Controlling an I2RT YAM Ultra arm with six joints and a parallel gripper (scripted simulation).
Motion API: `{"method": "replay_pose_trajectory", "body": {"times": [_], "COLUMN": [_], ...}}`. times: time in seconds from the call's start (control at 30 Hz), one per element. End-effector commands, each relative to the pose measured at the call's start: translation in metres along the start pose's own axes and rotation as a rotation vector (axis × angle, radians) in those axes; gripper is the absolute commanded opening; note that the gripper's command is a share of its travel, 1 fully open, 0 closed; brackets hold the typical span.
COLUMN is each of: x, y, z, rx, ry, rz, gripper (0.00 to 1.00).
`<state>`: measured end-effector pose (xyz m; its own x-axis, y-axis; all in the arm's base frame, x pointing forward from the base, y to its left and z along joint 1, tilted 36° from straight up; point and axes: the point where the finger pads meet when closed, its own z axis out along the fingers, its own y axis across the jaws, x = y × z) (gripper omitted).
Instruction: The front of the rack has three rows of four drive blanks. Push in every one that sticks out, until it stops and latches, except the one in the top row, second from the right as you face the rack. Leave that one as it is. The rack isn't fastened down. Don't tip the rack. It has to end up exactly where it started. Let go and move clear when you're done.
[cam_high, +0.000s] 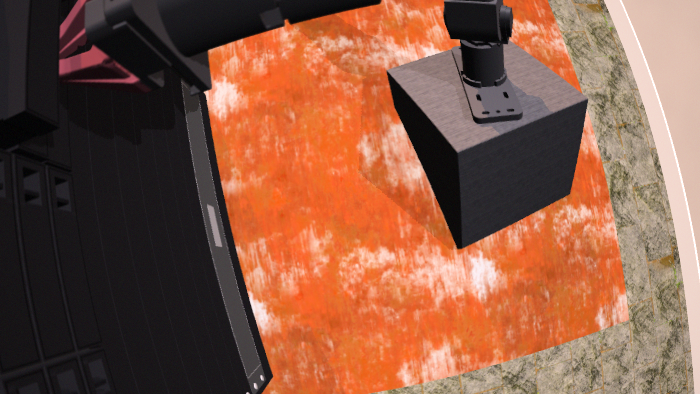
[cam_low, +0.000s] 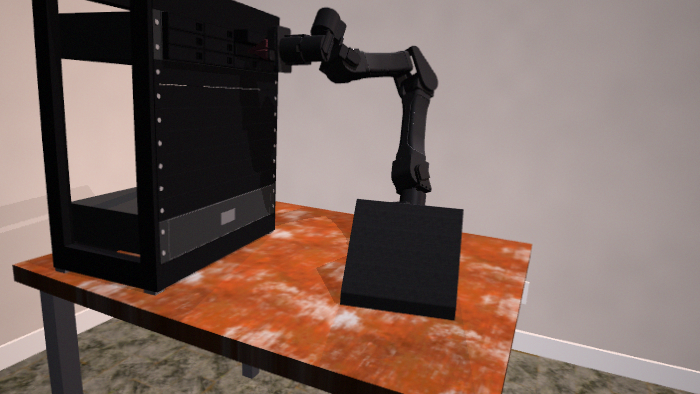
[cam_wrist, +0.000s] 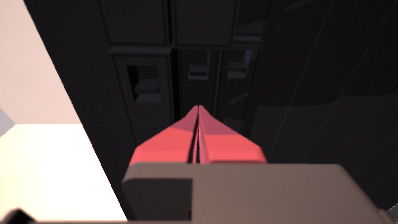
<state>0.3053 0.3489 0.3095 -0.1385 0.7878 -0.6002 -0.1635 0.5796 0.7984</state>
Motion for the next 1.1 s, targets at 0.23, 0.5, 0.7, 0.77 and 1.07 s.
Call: {"method": "replay_pose_trajectory", "body": {"times": [0.23, 0.5, 0.7, 0.77, 1.07], "x": [0.0002, 0.0002, 0.0006, 0.0011, -0.0003], "y": [0.0186, 0.0186, 0.0191, 0.0190, 0.0207], "z": [0.0104, 0.0105, 0.0142, 0.0163, 0.0167], "rx": [-0.048, -0.048, -0.047, -0.045, -0.050], "ry": [0.021, 0.021, 0.022, 0.024, 0.019], "rz": [0.028, 0.027, 0.026, 0.023, 0.032], "gripper": [0.00, 0.00, 0.00, 0.00, 0.00]}}
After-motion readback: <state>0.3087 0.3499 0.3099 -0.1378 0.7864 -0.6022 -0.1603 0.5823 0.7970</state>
